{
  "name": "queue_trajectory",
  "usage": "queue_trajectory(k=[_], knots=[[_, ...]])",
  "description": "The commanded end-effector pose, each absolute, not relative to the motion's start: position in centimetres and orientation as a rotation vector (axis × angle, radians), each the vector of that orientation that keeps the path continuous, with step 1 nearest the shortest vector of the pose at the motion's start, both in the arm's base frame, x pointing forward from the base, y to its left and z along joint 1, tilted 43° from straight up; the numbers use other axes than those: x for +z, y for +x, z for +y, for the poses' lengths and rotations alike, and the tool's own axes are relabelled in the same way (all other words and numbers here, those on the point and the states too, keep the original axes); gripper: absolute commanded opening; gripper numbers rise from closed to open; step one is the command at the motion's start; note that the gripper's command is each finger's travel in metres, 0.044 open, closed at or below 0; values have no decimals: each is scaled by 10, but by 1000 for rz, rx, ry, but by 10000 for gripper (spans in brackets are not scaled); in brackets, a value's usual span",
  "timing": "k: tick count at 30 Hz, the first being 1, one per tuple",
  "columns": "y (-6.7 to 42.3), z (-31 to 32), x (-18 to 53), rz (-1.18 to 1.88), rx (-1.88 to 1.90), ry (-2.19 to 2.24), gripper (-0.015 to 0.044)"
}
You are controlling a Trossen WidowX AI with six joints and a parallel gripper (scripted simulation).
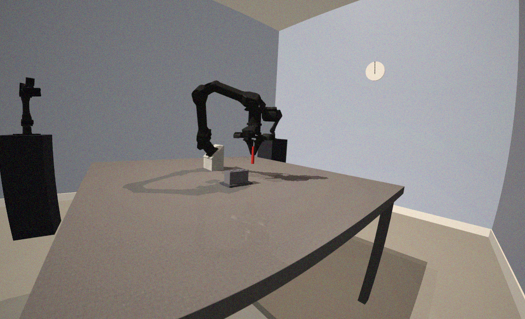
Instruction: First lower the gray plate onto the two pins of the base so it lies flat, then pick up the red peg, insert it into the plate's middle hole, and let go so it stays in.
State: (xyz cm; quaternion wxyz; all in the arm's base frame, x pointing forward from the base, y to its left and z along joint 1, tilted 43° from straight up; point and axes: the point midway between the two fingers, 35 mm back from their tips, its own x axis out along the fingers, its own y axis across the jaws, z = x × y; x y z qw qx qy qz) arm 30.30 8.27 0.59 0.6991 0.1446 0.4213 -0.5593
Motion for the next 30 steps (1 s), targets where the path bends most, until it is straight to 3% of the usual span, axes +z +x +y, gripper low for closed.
queue_trajectory(k=[1, 30], knots=[[310, 77, 16, 933, -1239, 328, 0], [344, 16, 71, 915, -1249, 321, 0]])
